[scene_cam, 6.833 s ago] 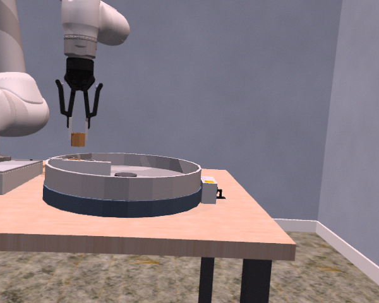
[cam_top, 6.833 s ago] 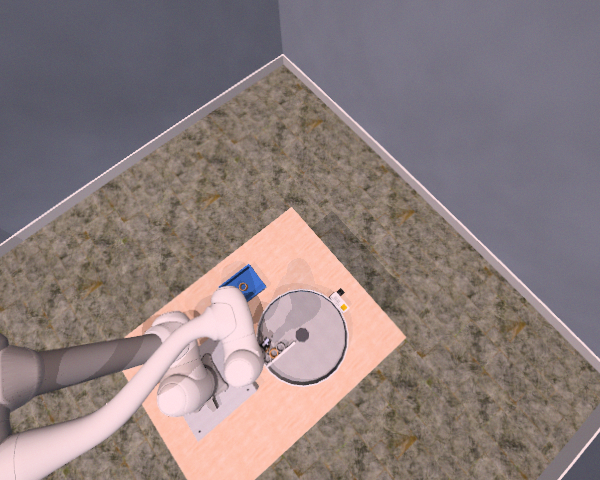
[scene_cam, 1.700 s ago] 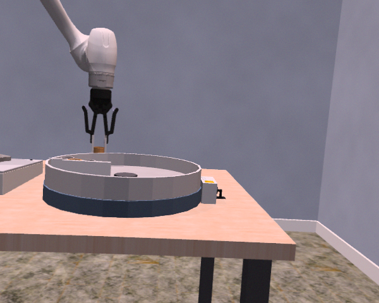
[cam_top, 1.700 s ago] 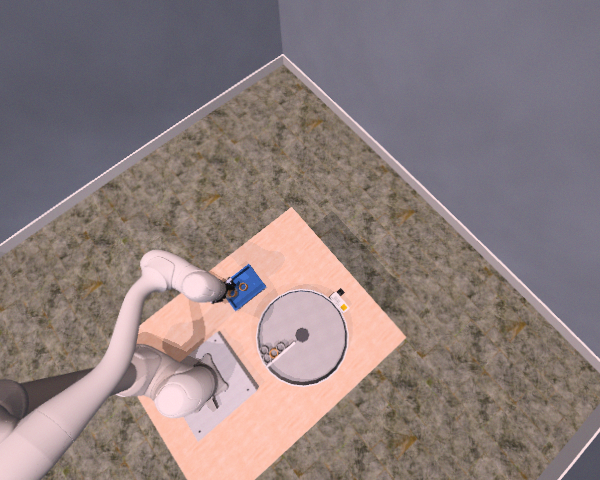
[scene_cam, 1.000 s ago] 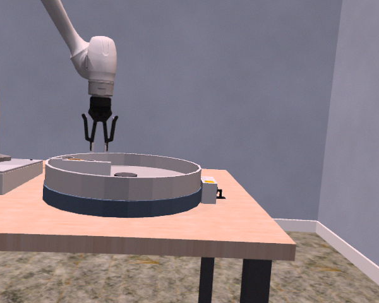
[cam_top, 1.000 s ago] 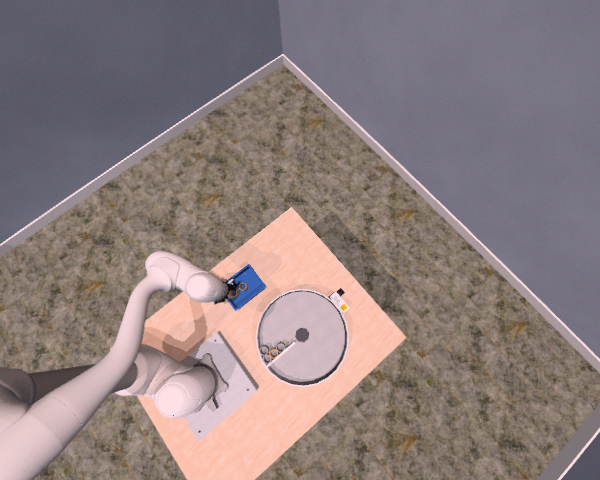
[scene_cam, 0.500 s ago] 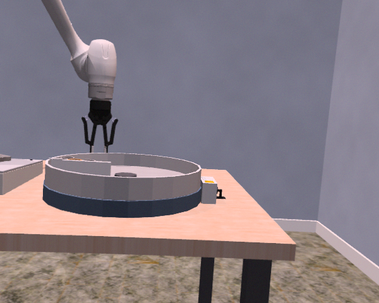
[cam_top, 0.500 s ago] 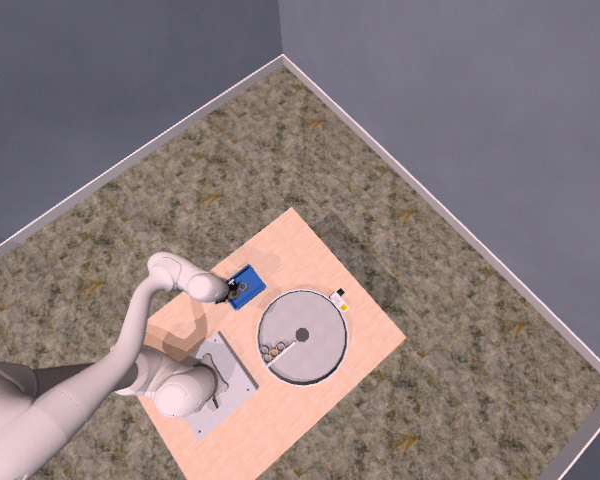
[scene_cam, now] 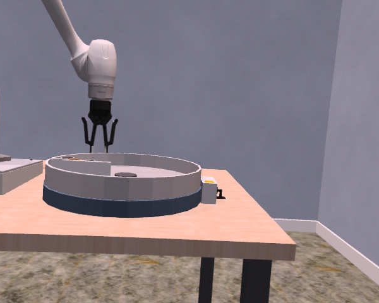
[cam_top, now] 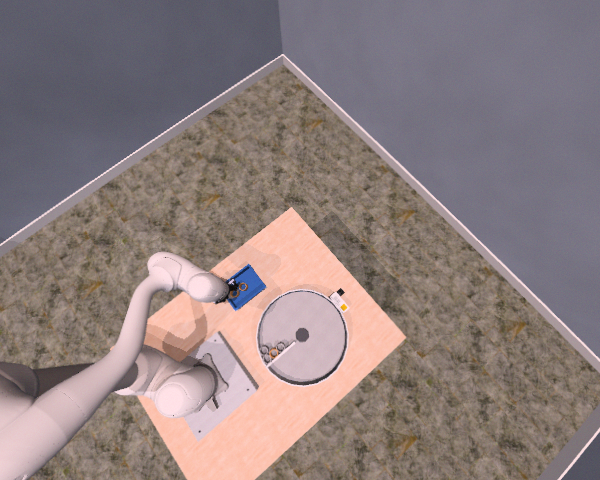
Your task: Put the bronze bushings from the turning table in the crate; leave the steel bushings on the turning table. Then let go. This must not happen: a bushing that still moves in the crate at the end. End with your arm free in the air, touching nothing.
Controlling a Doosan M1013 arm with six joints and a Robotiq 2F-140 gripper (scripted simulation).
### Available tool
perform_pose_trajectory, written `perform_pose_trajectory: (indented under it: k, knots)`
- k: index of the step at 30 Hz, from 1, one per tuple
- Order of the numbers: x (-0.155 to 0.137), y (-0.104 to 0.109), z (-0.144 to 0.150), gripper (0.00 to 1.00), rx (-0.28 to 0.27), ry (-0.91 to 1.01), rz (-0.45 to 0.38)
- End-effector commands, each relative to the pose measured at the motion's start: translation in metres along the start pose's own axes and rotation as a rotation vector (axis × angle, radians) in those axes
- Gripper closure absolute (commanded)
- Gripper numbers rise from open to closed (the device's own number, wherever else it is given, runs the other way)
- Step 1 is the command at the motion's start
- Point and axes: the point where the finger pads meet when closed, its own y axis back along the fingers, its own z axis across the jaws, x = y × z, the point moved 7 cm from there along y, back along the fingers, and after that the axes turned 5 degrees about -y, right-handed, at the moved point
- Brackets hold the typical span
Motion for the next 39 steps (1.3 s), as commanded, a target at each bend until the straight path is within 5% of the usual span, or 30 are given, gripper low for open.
perform_pose_trajectory:
  k: [1, 39]
  knots:
    - [0.0, 0.0, 0.0, 1.0, 0.0, 0.0, 0.0]
    - [0.0, -0.0033, 0.0, 1.0, 0.0, 0.0, 0.0]
